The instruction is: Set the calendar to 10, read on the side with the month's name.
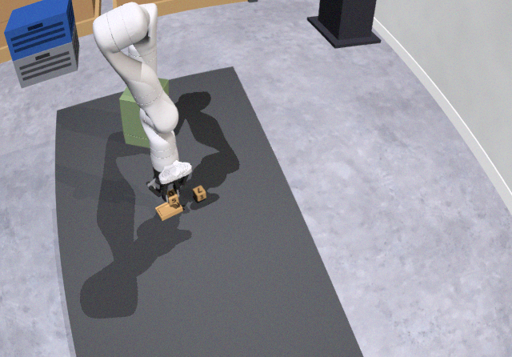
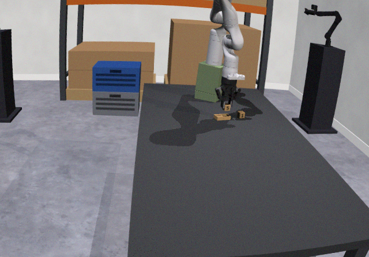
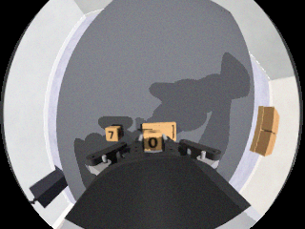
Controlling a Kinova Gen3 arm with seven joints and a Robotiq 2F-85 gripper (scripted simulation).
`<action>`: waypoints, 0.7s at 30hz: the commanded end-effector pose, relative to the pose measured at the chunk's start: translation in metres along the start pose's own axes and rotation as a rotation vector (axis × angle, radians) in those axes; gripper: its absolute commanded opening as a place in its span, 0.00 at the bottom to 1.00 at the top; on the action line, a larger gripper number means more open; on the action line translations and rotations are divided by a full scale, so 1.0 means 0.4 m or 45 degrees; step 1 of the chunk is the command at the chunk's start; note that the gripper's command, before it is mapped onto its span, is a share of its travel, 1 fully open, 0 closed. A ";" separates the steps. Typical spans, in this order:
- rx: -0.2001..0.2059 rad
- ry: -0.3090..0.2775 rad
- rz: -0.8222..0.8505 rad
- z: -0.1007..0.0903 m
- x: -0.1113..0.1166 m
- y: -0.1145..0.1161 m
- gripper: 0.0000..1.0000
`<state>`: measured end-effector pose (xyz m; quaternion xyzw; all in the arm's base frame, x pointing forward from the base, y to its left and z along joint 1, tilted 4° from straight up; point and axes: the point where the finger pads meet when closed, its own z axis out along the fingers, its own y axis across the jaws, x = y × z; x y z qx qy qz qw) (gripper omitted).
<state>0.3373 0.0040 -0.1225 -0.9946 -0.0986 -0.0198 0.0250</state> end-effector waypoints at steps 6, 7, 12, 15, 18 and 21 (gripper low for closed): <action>-0.004 0.006 -0.002 0.004 0.005 0.003 0.26; -0.004 0.006 -0.002 0.004 0.005 0.003 0.26; -0.004 0.007 -0.002 0.010 0.006 0.003 0.26; -0.004 0.007 -0.002 0.016 0.006 0.003 0.26; -0.004 0.007 -0.002 0.022 0.006 0.003 0.26; -0.004 0.007 -0.002 0.028 0.006 0.003 0.26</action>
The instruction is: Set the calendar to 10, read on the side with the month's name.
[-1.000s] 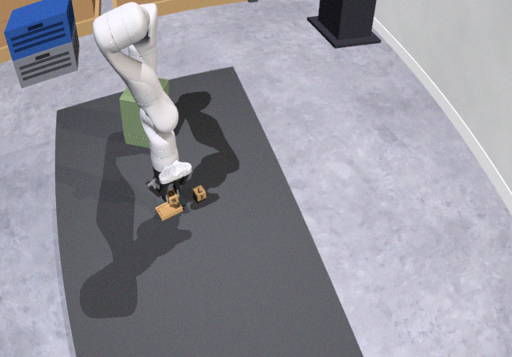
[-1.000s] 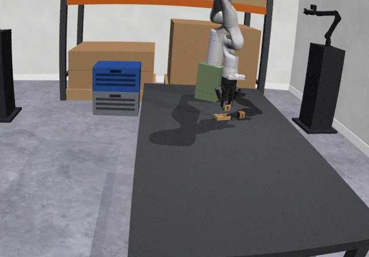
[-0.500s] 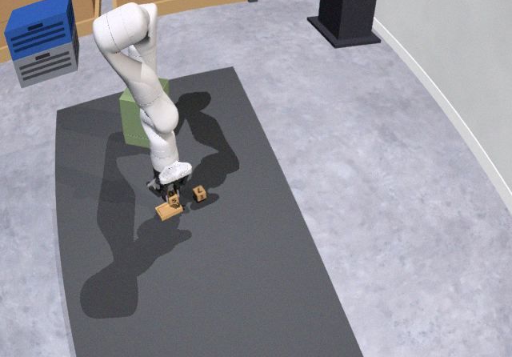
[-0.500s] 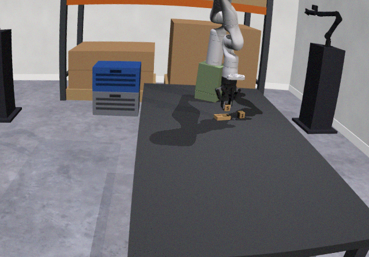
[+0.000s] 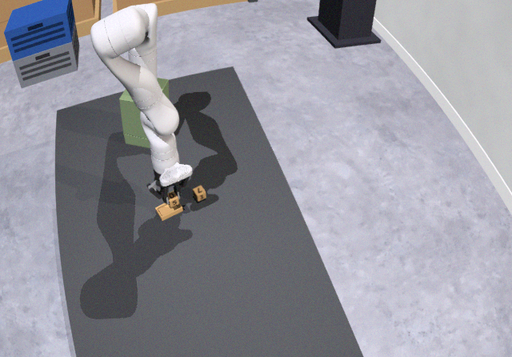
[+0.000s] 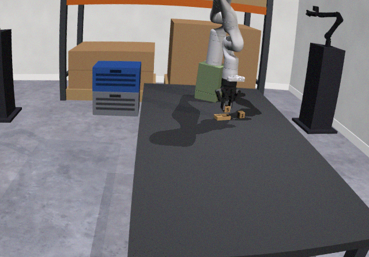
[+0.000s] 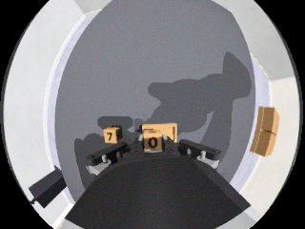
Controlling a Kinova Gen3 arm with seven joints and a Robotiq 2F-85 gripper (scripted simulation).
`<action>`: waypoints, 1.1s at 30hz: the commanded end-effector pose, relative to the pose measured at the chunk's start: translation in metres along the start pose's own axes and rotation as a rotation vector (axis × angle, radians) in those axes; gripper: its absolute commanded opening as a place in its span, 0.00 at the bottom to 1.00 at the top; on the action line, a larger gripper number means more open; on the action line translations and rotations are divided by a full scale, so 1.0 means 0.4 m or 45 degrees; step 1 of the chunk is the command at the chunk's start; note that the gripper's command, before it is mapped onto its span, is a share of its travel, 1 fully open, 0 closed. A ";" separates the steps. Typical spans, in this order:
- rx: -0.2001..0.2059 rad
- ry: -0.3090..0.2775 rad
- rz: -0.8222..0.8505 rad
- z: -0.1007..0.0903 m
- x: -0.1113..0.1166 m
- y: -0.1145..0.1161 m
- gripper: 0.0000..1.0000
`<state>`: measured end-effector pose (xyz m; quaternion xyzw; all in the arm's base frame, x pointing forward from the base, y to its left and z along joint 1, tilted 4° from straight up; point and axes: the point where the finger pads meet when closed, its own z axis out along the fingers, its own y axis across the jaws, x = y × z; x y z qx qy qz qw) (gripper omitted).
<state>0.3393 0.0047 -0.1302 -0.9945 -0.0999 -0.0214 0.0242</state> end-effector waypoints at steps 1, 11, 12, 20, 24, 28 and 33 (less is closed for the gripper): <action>-0.002 0.003 0.002 0.012 0.002 0.003 0.26; -0.002 0.003 0.002 0.029 0.002 0.003 0.26; -0.002 0.003 0.002 0.031 0.002 0.003 0.26; -0.002 0.002 0.002 0.039 0.001 0.003 0.26; -0.002 0.002 0.001 0.041 0.000 0.003 0.26; -0.002 0.001 0.001 0.041 0.000 0.002 0.26; -0.002 0.001 0.001 0.041 0.000 0.002 0.26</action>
